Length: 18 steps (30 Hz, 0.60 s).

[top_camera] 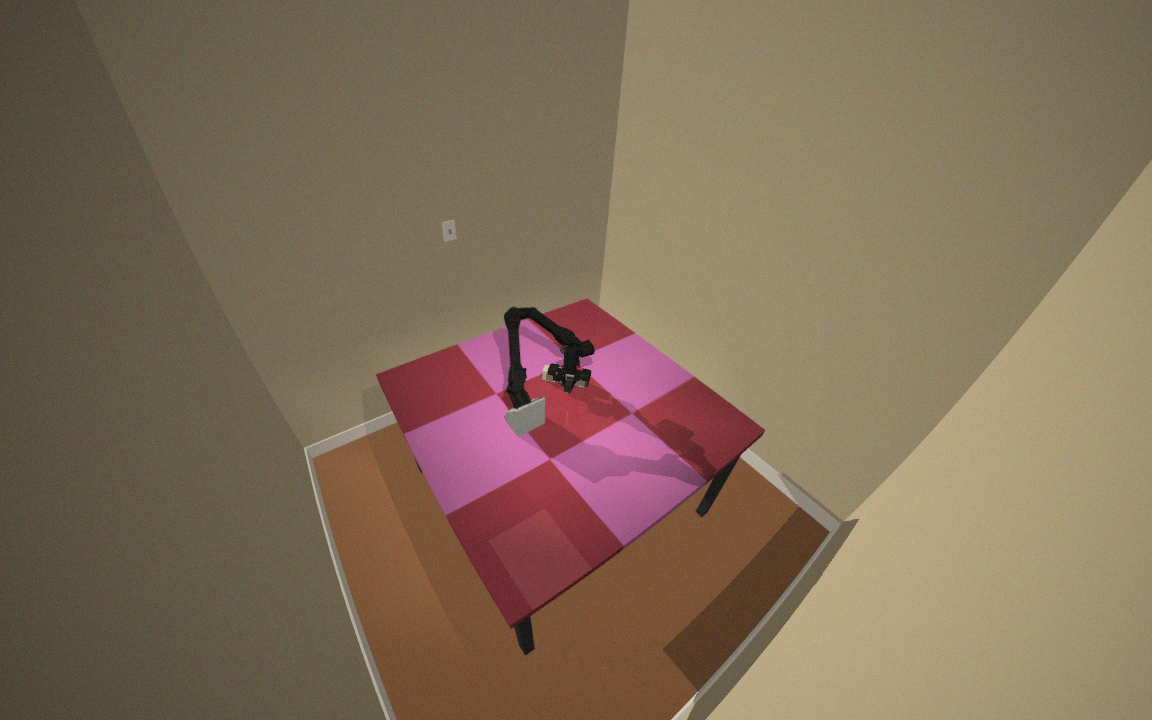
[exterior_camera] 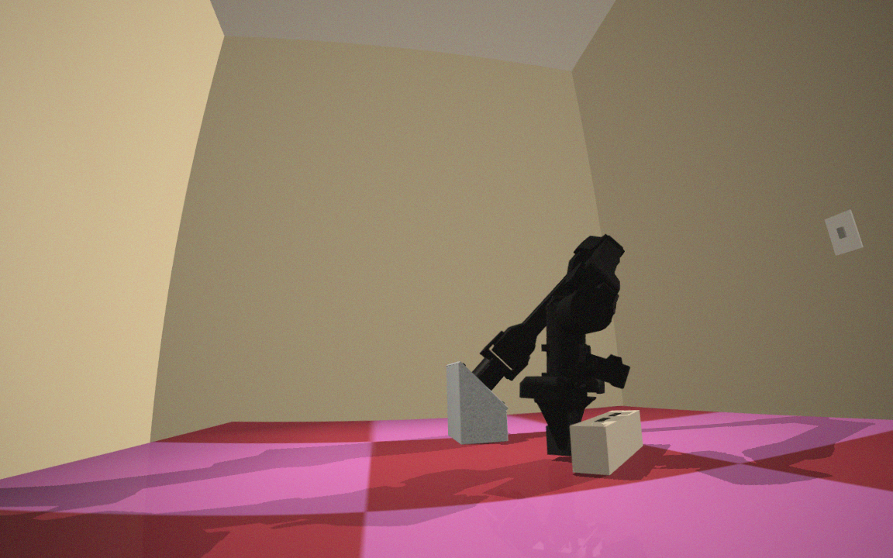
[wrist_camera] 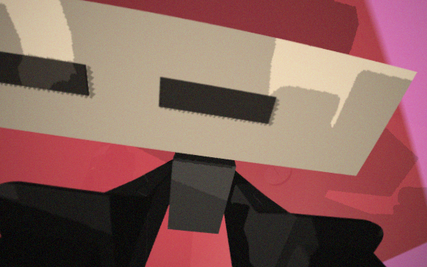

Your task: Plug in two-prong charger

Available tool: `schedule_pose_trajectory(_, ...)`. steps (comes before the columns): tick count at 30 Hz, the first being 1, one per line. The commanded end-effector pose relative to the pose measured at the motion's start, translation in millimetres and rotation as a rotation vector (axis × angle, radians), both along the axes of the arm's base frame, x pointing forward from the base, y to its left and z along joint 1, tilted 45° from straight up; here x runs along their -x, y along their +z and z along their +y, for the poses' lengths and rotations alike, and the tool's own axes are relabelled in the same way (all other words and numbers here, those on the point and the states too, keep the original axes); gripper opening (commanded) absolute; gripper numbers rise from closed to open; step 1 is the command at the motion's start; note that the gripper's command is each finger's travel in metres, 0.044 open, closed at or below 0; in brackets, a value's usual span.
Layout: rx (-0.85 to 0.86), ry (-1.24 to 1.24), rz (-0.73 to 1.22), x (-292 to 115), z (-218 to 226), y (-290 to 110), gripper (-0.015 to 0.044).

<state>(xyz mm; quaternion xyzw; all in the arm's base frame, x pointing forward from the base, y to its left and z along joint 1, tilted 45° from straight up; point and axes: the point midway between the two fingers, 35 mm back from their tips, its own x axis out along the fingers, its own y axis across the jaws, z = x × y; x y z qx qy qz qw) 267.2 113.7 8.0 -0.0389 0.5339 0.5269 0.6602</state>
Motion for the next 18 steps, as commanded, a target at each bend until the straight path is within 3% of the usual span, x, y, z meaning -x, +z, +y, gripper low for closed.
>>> schedule_pose_trajectory(1,-0.004,-0.005,0.001,-2.3,0.9,1.6,0.0)
schedule_pose_trajectory(18,-0.004,-0.005,0.0,-3.3,1.4,2.6,0.0)
